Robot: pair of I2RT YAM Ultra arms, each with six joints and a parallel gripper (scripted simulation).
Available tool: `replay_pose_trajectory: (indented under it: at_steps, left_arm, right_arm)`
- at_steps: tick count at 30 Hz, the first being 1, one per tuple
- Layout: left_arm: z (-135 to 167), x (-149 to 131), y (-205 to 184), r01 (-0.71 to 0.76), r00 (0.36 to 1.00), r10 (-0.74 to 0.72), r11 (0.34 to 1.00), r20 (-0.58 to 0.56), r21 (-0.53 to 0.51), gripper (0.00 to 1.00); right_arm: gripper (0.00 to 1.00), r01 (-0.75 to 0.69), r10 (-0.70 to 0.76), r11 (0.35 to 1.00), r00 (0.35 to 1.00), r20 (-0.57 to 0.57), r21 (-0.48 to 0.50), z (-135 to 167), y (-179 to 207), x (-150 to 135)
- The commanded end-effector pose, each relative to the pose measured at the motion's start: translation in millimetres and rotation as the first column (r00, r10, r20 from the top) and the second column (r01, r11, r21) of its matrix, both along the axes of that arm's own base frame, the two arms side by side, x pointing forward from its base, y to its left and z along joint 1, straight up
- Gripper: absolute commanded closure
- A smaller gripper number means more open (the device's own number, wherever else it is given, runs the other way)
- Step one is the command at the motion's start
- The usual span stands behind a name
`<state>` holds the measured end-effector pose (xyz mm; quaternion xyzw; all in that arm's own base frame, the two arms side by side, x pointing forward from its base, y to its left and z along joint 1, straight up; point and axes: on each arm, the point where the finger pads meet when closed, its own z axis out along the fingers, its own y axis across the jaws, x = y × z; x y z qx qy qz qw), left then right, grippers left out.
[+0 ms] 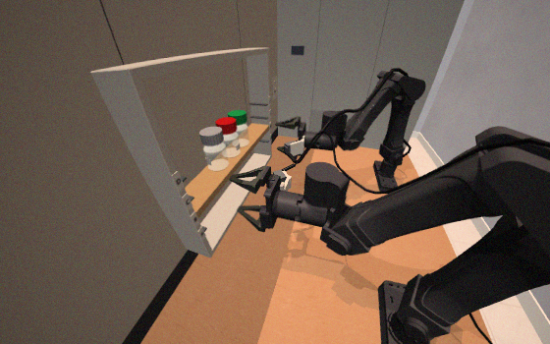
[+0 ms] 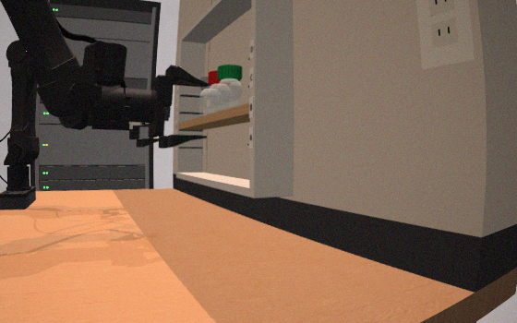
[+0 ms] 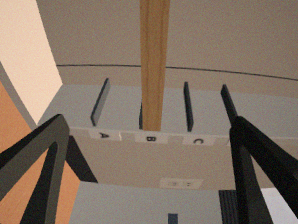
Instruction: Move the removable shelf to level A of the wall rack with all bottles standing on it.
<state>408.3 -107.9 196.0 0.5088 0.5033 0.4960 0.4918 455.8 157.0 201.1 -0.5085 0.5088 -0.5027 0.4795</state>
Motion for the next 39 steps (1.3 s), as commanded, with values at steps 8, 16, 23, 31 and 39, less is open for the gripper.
replay_pose_trajectory:
  at_steps: [8, 16, 23, 31, 39]
  left_arm:
    - [-7, 1, -6, -0.006, 1.000, 0.006, 1.000, 0.024, -0.010, 0.00]
    - [-7, 8, -6, -0.006, 1.000, 0.006, 1.000, 0.024, -0.010, 0.00]
    - [-7, 17, -6, -0.006, 1.000, 0.006, 1.000, 0.024, -0.010, 0.00]
    - [-7, 25, -6, -0.006, 1.000, 0.006, 1.000, 0.024, -0.010, 0.00]
    - [-7, 35, -6, -0.006, 1.000, 0.006, 1.000, 0.024, -0.010, 0.00]
  right_arm:
    - [0.00, 0.003, -0.004, 1.000, 0.999, 0.035, 0.022, 0, 8, 3]
    - [0.00, 0.003, -0.004, 1.000, 0.999, 0.035, 0.022, 0, 8, 11]
    - [0.00, 0.003, -0.004, 1.000, 0.999, 0.035, 0.022, 0, 8, 20]
    - [0.00, 0.003, -0.004, 1.000, 0.999, 0.035, 0.022, 0, 8, 27]
    - [0.00, 0.003, -0.004, 1.000, 0.999, 0.035, 0.022, 0, 7, 37]
